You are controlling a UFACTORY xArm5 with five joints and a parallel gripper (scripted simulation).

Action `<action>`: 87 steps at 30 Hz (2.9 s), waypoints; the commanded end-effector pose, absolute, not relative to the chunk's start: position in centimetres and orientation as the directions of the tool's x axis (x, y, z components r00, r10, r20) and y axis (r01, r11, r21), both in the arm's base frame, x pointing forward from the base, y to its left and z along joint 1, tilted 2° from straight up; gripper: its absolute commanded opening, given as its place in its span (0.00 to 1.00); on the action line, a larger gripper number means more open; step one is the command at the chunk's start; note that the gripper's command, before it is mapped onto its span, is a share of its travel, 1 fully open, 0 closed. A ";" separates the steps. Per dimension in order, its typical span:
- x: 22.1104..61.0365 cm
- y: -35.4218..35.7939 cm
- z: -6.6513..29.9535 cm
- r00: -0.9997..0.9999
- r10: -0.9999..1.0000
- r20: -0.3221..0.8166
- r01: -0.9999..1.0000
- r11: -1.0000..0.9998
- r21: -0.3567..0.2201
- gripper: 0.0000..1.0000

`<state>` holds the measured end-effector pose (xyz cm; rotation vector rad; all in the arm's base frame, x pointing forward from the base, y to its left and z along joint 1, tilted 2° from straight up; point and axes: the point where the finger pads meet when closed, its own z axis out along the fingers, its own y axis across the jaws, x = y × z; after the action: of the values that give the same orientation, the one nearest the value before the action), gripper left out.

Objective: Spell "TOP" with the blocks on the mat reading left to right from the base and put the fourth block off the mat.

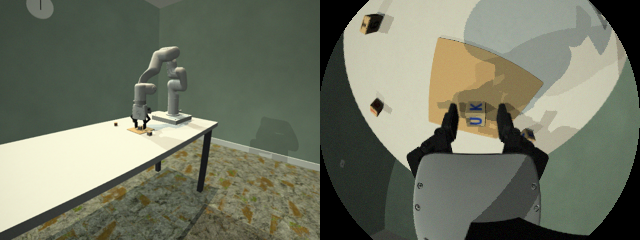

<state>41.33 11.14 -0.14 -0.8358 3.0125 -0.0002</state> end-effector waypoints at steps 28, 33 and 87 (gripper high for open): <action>41.5 11.2 -0.4 -0.857 -0.515 -0.018 -0.515 0.857 -0.005 0.63; 41.5 11.2 -0.4 -0.857 -0.515 -0.018 -0.515 0.857 -0.005 0.63; 41.5 11.2 -0.4 -0.857 -0.515 -0.018 -0.515 0.857 -0.005 0.21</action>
<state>41.36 11.16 -0.47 -0.8356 3.0119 -0.0002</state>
